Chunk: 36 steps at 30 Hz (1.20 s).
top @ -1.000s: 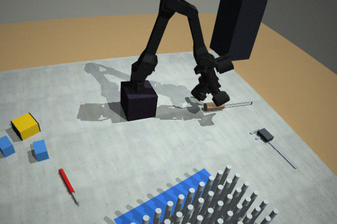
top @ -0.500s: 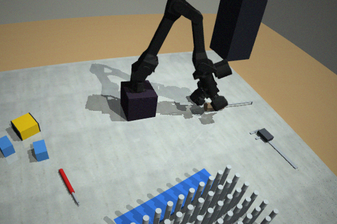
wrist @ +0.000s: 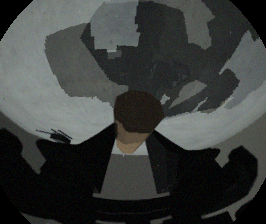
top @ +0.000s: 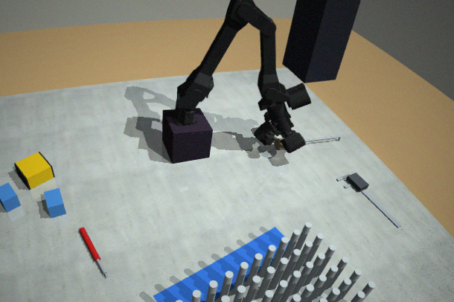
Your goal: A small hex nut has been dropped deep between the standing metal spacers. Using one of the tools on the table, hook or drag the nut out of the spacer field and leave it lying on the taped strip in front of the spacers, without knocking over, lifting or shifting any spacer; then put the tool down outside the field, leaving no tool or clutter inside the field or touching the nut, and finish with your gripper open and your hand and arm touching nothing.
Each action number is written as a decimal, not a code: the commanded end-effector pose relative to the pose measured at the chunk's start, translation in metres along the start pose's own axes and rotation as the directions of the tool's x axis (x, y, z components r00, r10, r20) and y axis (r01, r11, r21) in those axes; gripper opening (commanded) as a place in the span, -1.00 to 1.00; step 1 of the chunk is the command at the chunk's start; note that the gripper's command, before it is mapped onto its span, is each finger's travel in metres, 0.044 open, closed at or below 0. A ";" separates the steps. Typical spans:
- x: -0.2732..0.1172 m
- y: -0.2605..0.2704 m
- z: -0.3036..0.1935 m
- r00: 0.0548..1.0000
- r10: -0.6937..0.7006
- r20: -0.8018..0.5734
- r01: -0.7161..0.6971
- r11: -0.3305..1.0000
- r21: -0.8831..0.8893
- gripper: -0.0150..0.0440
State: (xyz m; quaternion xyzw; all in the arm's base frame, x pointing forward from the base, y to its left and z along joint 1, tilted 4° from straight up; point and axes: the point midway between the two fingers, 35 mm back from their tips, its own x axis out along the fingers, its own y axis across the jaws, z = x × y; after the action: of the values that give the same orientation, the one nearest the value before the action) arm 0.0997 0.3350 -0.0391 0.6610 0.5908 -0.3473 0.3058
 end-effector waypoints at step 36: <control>-0.148 0.000 -0.084 1.000 0.001 -0.002 -0.001 1.000 -0.001 -0.49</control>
State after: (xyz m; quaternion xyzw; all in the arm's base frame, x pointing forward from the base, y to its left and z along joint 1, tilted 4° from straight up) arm 0.1013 0.3233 0.1182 0.6611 0.5890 -0.3479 0.3082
